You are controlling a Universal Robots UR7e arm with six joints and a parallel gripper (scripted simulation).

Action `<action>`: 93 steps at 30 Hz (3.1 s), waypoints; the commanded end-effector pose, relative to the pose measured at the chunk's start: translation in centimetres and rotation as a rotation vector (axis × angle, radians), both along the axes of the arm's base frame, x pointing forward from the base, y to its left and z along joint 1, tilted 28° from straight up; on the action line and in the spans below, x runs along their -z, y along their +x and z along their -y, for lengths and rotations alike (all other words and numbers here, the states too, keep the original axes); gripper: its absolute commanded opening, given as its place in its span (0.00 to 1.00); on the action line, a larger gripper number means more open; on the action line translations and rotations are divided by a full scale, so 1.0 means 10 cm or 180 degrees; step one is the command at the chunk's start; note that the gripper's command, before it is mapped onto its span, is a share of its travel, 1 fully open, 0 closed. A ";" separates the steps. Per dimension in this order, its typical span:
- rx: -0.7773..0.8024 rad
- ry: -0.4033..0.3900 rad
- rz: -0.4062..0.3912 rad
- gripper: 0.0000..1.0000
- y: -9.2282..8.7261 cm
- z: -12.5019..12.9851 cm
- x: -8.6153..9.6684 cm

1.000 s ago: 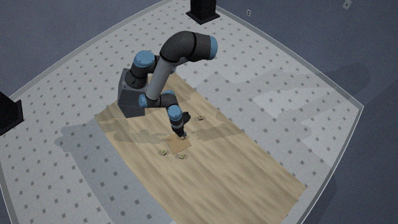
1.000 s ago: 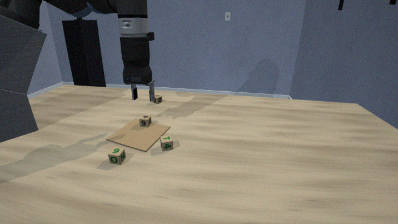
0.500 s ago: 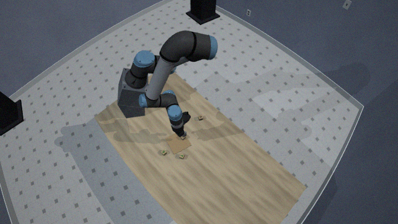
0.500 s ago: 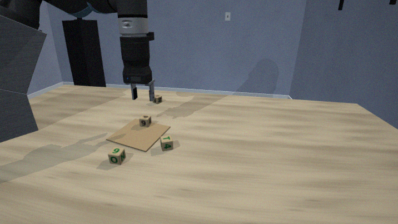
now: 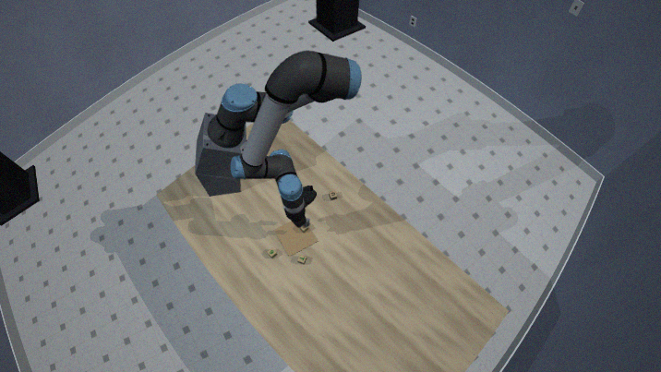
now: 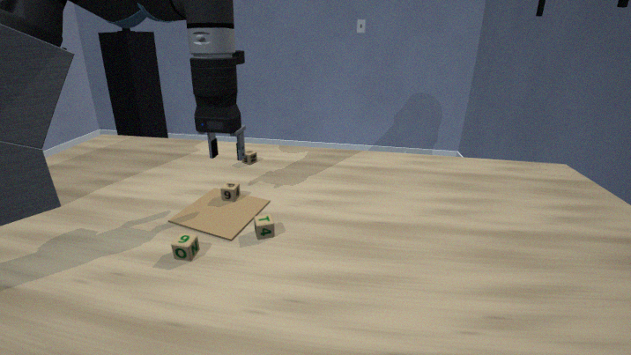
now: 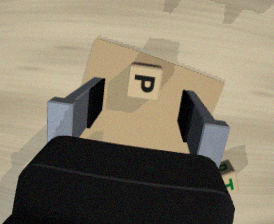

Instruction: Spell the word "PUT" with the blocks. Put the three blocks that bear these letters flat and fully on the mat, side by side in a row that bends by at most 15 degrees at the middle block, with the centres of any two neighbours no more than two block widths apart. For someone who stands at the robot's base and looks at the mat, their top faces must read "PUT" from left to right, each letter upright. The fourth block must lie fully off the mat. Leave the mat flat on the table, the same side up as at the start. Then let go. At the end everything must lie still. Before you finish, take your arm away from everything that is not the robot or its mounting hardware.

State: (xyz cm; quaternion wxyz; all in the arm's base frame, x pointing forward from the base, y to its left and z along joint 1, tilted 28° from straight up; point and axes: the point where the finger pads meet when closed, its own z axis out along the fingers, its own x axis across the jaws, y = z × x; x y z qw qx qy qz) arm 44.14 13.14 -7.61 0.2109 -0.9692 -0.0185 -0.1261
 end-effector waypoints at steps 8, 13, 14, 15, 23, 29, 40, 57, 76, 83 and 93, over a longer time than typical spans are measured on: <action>0.0170 0.0037 -0.0082 1.00 0.01 -0.07 -0.03; 0.0301 0.0067 -0.0147 1.00 0.01 -0.12 -0.05; 0.0340 0.0076 -0.0167 1.00 0.02 -0.14 -0.06; 0.0382 0.0086 -0.0188 1.00 0.02 -0.15 -0.06; 0.0812 0.0185 -0.0399 1.00 0.03 -0.31 -0.12; 0.1082 0.0248 -0.0529 1.00 0.04 -0.41 -0.15; 0.1670 0.0388 -0.0804 1.00 0.04 -0.62 -0.23; 0.2540 0.0605 -0.1199 1.00 0.01 -0.91 -0.33; 0.3463 0.0855 -0.1614 1.00 -0.07 -1.19 -0.44; 0.3856 0.0969 -0.1792 1.00 -0.12 -1.31 -0.48; 0.4326 0.1109 -0.2010 1.00 -0.20 -1.45 -0.54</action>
